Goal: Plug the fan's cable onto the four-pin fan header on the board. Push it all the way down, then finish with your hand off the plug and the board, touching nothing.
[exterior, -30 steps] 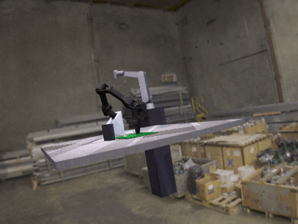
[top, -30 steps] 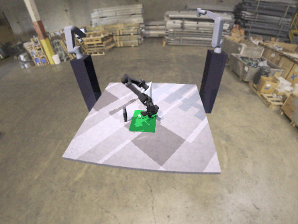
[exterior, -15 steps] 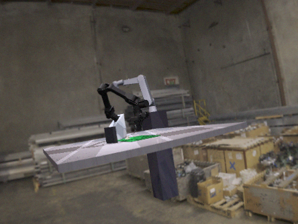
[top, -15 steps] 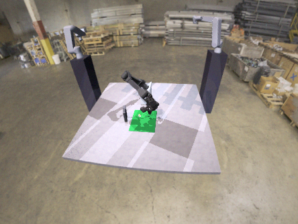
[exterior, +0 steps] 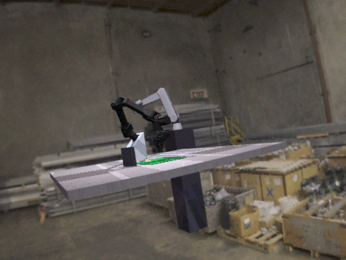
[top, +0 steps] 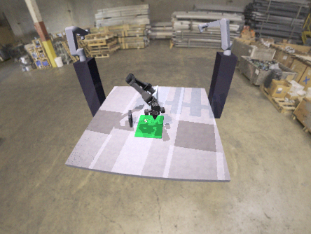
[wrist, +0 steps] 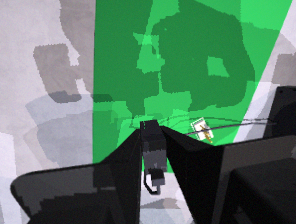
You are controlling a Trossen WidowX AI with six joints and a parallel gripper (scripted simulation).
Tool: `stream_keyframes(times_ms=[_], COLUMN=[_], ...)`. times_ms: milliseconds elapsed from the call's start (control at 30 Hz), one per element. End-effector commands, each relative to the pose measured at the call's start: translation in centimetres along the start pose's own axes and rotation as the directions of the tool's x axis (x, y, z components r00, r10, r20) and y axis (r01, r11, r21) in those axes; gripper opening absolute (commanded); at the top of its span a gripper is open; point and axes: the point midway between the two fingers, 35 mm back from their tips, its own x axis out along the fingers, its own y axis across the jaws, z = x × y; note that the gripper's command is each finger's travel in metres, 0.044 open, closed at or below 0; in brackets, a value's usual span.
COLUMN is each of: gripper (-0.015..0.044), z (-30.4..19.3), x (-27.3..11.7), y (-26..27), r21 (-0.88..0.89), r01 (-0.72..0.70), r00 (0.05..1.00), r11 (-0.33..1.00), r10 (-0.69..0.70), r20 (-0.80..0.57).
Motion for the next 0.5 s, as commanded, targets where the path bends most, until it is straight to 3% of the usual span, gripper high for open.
stream_keyframes(times_ms=[0, 467], gripper=[0.0000, 0.0000], z=[-0.3, -0.8], x=[0.1, 0.0], y=[-0.5, -2.2], r21=[0.132, 0.579], r01=[0.002, 0.002], r00=[1.000, 1.000], r11=[0.991, 0.815], r10=[-0.002, -0.001], r20=[-0.002, -0.002])
